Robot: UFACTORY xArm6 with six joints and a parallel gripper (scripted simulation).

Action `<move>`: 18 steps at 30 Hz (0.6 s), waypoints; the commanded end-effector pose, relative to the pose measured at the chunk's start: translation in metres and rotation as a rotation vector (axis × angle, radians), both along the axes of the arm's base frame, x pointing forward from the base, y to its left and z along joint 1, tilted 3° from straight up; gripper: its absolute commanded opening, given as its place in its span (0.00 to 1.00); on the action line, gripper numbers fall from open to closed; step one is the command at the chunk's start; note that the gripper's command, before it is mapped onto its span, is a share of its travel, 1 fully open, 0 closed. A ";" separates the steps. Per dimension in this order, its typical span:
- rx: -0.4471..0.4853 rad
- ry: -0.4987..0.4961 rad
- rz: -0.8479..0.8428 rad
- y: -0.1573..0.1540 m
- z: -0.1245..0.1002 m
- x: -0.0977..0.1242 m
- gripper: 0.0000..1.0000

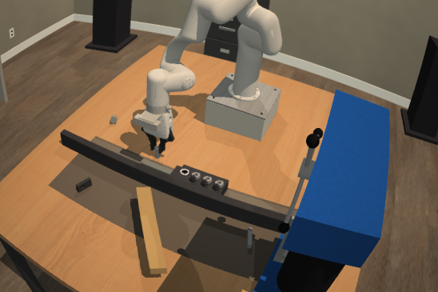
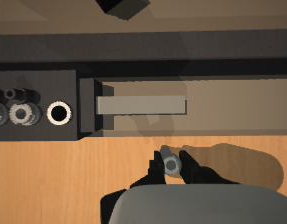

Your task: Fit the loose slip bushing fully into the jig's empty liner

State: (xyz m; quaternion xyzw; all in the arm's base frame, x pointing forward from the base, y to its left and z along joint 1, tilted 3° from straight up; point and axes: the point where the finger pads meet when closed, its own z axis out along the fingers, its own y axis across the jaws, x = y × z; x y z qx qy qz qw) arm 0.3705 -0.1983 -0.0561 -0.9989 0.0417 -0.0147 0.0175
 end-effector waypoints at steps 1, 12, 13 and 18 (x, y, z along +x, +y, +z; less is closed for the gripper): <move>-0.002 -0.003 0.000 -0.001 0.001 0.001 0.26; -0.002 -0.003 0.000 -0.001 0.002 0.001 0.26; -0.002 -0.003 0.000 -0.001 0.002 0.001 0.26; -0.002 -0.003 0.000 -0.001 0.005 0.001 0.26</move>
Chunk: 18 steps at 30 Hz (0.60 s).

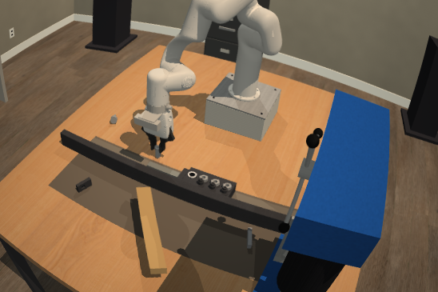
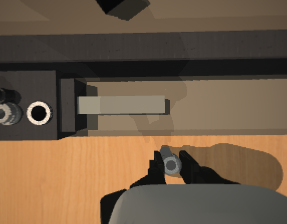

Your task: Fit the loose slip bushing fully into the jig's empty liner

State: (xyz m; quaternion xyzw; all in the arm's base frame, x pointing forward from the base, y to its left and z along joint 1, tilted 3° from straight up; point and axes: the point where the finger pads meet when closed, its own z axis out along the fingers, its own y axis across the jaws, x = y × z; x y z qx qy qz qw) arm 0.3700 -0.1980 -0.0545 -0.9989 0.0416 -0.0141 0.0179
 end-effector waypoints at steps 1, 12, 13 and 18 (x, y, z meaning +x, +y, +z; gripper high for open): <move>-0.002 -0.004 0.000 -0.001 0.003 0.002 0.26; -0.002 -0.004 0.000 -0.002 0.018 0.001 0.26; -0.002 -0.004 0.000 -0.002 0.021 0.001 0.26; -0.002 -0.004 0.000 -0.002 0.030 0.001 0.26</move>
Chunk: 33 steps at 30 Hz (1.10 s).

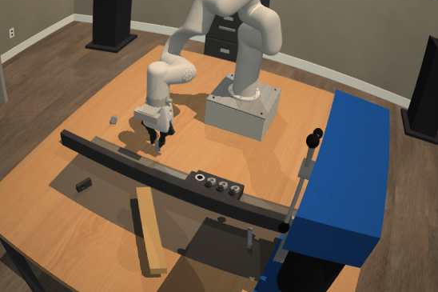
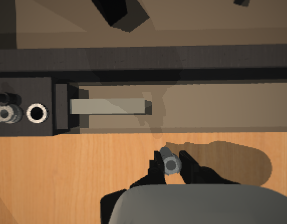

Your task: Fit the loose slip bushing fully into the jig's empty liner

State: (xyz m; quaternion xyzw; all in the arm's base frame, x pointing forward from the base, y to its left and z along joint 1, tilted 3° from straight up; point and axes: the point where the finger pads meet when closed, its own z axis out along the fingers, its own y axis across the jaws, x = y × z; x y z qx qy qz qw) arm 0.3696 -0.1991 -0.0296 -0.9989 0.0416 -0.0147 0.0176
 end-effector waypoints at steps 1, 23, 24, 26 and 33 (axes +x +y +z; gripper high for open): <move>-0.002 -0.003 0.000 -0.001 0.005 0.001 0.26; -0.002 -0.003 0.000 -0.002 0.052 0.000 0.26; -0.002 -0.003 0.000 -0.002 0.053 0.000 0.26; -0.002 -0.003 0.000 -0.002 0.055 -0.001 0.26; -0.002 -0.003 0.000 -0.003 0.059 -0.001 0.26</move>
